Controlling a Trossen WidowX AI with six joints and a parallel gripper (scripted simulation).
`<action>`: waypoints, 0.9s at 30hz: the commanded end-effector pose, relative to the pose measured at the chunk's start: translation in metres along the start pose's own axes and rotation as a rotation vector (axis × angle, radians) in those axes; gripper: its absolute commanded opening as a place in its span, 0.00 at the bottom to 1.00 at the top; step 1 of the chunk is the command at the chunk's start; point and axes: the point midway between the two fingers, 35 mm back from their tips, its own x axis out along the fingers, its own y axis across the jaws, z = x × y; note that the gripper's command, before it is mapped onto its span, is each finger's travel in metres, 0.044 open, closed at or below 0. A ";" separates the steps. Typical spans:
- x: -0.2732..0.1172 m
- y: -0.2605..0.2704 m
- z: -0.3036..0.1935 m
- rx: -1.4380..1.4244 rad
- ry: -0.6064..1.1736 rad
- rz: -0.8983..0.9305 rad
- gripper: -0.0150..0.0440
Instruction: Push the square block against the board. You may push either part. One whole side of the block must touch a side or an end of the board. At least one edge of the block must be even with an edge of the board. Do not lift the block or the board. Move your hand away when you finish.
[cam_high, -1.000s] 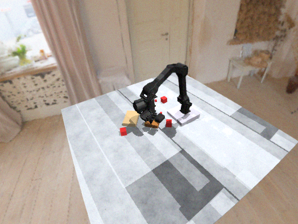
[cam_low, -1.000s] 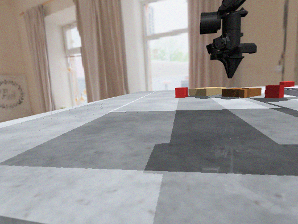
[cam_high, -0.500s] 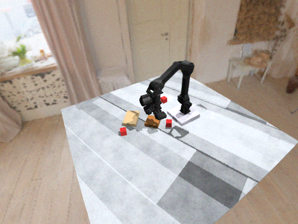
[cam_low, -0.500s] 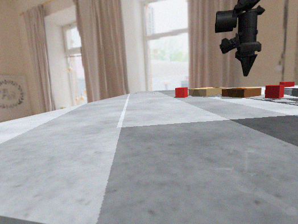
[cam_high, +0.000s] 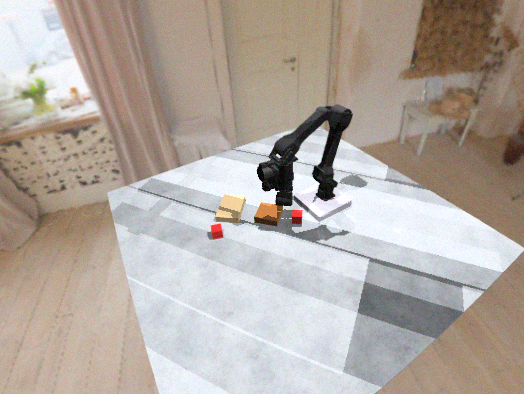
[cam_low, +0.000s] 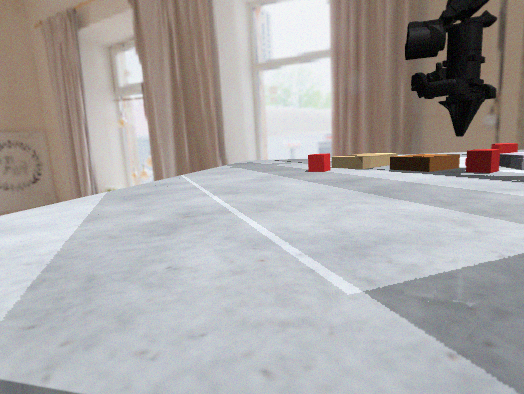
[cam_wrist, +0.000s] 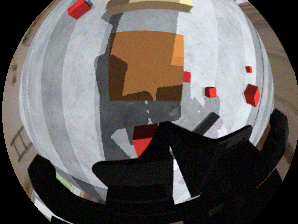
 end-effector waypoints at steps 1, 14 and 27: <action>0.005 -0.012 -0.013 0.164 0.005 -0.003 0.25; 0.052 -0.014 -0.014 0.187 0.005 -0.004 0.25; 0.060 -0.015 -0.010 0.187 0.004 -0.004 0.25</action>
